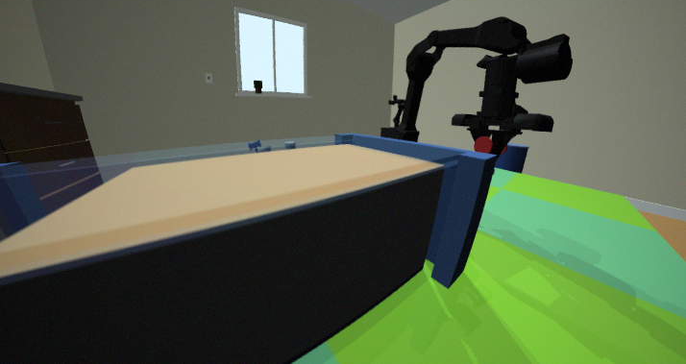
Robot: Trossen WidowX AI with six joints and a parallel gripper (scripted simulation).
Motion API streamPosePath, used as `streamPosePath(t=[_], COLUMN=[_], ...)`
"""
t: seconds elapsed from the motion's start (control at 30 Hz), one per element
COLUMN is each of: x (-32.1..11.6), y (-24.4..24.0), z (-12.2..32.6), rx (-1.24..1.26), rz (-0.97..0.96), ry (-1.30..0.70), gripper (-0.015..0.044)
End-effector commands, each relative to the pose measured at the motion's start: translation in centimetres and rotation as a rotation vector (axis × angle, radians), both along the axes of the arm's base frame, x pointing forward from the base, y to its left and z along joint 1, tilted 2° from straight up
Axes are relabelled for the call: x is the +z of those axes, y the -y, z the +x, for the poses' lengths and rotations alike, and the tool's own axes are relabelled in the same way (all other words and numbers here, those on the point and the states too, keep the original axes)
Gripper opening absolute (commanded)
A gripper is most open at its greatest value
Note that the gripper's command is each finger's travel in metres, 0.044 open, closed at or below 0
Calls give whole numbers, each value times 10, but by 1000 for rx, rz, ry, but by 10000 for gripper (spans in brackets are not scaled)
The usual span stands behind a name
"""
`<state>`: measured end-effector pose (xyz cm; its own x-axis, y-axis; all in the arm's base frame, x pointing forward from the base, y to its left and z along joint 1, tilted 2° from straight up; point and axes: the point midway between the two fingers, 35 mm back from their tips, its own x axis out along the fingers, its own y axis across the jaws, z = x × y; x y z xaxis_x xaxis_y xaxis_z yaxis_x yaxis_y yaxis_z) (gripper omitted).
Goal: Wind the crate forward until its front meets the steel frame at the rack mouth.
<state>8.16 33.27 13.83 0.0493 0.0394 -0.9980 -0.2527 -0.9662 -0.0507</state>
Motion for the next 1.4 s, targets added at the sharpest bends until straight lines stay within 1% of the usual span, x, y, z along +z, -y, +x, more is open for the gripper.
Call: streamPosePath(t=[0.0,1.37], x=[-2,-4], y=[10,55], z=[-10,-26], rx=[2,2], rz=[-19,-24], ry=[-19,-21], gripper=[0,0])
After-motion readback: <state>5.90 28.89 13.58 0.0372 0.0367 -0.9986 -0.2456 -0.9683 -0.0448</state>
